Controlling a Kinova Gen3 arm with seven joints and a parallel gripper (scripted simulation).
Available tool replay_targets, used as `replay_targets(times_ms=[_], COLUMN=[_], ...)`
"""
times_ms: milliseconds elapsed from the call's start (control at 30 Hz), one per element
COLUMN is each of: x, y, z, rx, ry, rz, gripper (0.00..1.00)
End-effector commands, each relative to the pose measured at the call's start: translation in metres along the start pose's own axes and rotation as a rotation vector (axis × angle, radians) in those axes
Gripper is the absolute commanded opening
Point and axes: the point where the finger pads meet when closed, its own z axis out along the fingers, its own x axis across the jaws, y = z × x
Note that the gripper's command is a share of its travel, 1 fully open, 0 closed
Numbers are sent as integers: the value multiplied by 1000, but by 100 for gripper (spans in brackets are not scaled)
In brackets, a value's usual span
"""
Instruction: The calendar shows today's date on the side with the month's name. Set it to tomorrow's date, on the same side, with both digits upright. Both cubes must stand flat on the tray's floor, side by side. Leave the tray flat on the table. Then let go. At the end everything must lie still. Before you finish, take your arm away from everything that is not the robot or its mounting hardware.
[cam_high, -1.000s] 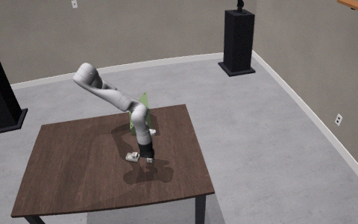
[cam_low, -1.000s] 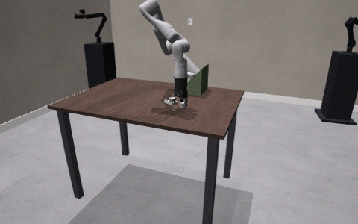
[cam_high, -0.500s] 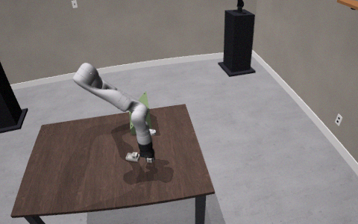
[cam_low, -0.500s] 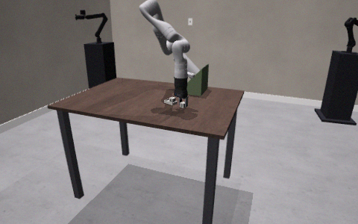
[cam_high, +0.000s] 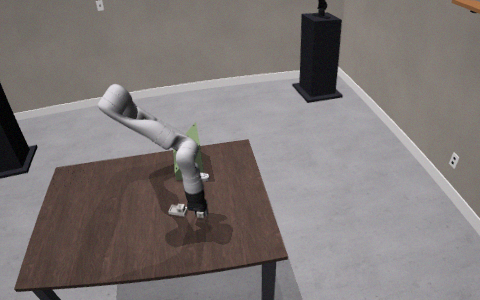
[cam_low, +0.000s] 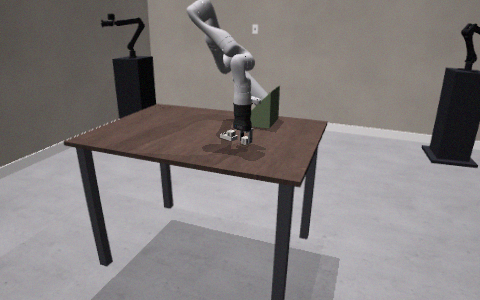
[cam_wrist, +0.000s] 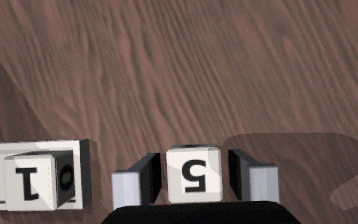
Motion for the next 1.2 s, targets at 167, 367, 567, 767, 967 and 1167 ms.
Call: replay_targets(times_ms=[167,367,567,767,967,1167], x=[1,1,1,1,1,1], y=[0,0,0,0,0,0], z=[-16,-46,-68,-88,-91,-91], rx=[-1,-1,-1,-1,-1,-1], ry=[2,2,2,2,2,2], rz=[0,0,0,0,0,0], gripper=[87,87,87,87,100,100])
